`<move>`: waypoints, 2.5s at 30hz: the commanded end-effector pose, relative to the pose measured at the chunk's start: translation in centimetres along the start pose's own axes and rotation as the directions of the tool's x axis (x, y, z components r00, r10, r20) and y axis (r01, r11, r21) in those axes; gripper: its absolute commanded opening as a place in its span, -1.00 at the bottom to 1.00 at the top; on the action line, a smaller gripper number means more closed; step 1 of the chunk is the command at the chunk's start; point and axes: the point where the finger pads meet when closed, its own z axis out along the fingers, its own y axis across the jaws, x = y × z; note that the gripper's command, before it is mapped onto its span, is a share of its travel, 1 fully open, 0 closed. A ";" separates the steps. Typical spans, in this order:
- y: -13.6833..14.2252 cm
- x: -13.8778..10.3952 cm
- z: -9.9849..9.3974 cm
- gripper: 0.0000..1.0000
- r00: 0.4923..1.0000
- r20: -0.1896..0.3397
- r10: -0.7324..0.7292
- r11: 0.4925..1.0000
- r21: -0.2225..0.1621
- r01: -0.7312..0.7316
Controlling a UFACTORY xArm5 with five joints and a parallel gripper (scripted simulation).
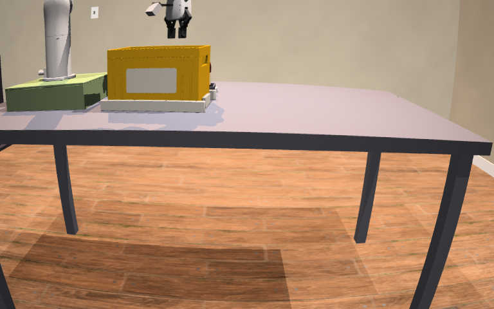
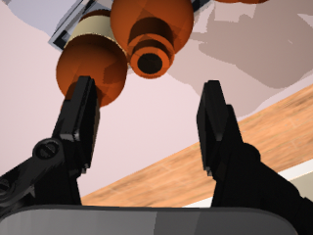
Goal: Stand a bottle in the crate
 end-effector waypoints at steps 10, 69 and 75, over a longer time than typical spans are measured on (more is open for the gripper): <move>-0.1 -0.2 1.3 0.30 1.000 0.003 0.000 1.000 0.002 0.000; -0.1 -0.2 1.6 0.30 1.000 0.003 0.000 1.000 0.002 0.000; -0.1 -0.2 1.6 0.30 1.000 0.003 0.000 1.000 0.002 0.000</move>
